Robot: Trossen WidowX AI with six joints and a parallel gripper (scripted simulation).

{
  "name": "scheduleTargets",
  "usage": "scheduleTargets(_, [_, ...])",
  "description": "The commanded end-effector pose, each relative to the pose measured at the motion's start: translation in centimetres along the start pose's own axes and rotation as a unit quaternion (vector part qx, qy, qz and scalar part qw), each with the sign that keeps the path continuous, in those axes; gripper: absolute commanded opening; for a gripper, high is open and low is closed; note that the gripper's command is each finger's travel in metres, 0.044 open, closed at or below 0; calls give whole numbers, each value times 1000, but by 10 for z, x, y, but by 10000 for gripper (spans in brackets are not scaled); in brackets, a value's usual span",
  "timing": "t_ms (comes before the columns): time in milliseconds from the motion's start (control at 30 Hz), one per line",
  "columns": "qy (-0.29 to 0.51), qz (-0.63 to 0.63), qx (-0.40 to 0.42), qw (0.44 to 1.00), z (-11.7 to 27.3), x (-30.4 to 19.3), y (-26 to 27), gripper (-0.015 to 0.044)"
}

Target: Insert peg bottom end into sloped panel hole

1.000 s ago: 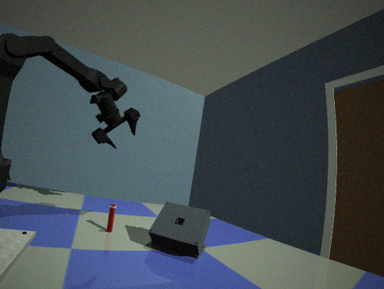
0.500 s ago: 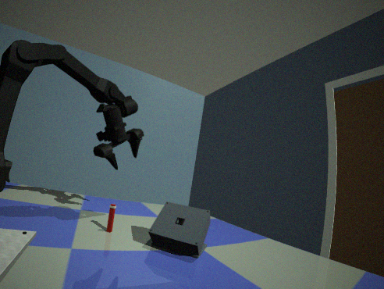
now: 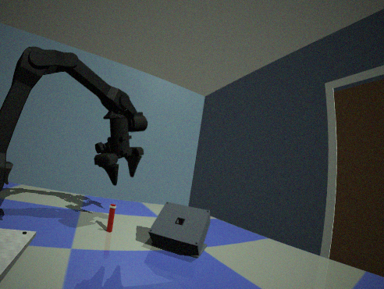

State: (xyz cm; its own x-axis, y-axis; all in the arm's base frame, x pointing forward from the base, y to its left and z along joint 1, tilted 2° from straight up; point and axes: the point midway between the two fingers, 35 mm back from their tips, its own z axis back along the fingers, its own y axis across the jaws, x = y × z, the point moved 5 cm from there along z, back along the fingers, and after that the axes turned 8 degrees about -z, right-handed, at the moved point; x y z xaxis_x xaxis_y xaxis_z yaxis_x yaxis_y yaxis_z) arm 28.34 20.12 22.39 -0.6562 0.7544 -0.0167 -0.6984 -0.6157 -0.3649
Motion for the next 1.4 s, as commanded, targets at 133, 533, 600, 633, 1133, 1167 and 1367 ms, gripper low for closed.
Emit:
scheduleTargets(133, [-10, 63, 74, 995, -15, -17, 18, 440])
scheduleTargets(533, [-48, 146, 169, 974, -29, -39, 48, 440])
scheduleTargets(600, [-49, 147, 170, 973, -29, -40, 49, 440])
scheduleTargets(633, [-49, 147, 170, 973, -29, -40, 49, 440])
scheduleTargets(1133, [-49, 147, 170, 973, -48, -40, 55, 440])
scheduleTargets(1167, [-49, 147, 170, 973, -50, -39, 56, 440])
scheduleTargets(1367, [-49, 147, 170, 973, -59, -39, 59, 440])
